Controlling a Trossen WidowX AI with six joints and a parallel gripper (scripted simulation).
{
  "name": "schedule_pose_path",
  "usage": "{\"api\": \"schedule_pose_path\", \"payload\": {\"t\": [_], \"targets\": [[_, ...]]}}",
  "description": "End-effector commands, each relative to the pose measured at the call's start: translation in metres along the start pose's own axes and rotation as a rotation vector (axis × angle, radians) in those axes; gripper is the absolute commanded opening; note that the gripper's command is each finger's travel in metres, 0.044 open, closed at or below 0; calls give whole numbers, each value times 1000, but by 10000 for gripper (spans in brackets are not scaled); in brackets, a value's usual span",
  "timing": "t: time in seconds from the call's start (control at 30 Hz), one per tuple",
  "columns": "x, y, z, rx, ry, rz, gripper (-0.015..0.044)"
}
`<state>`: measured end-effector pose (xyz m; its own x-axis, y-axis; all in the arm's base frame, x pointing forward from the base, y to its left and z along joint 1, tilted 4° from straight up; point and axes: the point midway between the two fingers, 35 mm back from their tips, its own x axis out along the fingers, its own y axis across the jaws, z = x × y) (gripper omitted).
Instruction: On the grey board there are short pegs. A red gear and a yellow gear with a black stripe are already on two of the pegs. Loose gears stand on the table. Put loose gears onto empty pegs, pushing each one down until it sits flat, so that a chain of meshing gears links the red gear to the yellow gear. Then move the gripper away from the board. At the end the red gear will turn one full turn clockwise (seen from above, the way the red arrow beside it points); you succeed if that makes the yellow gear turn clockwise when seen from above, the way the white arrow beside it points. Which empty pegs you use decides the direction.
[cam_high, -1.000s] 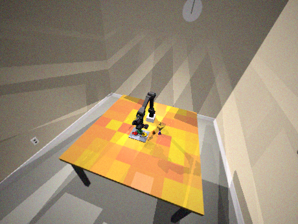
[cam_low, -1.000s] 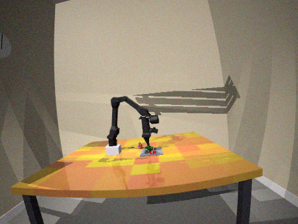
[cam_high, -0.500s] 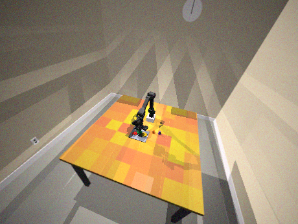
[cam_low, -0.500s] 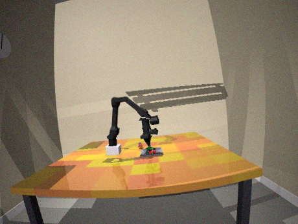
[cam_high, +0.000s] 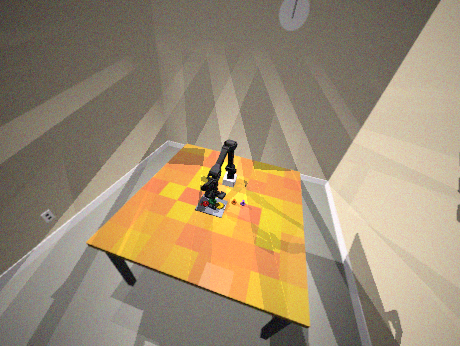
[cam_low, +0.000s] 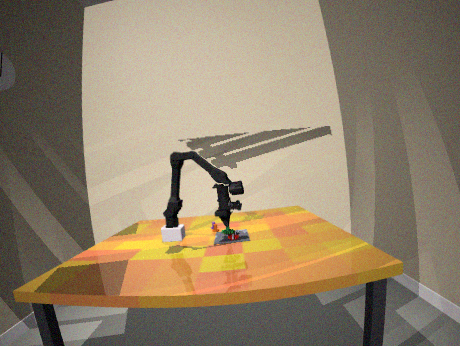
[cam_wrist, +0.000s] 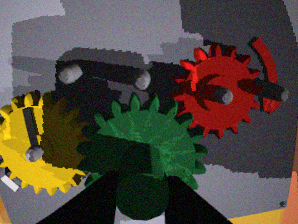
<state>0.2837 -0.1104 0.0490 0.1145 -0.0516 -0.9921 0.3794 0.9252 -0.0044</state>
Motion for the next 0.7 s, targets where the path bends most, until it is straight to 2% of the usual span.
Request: {"api": "schedule_pose_path", "payload": {"t": [0.0, 0.27, 0.67], "targets": [[-1, 0, -4, -84, 20, 2, 0], [2, -1, -4, -215, 20, 3, 0], [11, 0, -3, -141, 20, 2, 0]]}}
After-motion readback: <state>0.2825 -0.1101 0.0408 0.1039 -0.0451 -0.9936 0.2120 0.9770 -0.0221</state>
